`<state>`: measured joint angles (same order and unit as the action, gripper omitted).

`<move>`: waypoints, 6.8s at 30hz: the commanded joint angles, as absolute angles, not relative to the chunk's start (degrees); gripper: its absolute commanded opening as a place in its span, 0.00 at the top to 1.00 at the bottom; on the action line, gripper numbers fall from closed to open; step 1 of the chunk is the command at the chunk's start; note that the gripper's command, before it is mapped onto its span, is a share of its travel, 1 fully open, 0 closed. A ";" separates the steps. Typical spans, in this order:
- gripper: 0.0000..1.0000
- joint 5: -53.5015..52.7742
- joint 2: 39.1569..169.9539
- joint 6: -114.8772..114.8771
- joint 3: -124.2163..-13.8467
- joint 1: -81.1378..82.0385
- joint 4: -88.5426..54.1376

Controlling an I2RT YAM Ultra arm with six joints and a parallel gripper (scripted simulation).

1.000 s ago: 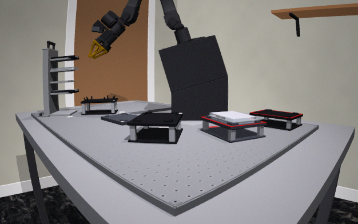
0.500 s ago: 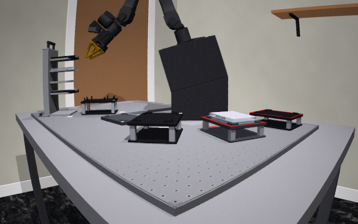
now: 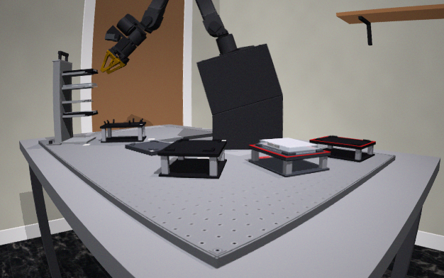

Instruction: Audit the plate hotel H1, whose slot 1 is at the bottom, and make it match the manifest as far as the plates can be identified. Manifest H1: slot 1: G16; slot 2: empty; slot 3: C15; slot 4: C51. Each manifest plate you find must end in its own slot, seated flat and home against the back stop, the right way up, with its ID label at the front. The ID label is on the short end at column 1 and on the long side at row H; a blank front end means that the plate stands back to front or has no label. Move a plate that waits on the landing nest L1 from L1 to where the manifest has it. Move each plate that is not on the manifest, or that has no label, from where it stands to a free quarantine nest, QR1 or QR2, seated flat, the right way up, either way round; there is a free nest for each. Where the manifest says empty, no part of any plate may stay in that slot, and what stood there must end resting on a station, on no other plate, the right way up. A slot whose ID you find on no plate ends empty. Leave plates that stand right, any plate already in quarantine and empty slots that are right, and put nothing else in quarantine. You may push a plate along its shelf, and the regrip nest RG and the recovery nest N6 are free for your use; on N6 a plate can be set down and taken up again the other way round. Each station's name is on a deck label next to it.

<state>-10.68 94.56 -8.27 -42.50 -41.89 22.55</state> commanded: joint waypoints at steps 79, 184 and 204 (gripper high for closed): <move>0.14 -9.16 100.46 -7.41 -54.16 -40.26 18.04; 0.14 -14.61 81.64 -10.55 -25.25 -46.52 27.29; 0.14 -16.21 79.84 -11.50 -19.92 -48.36 30.52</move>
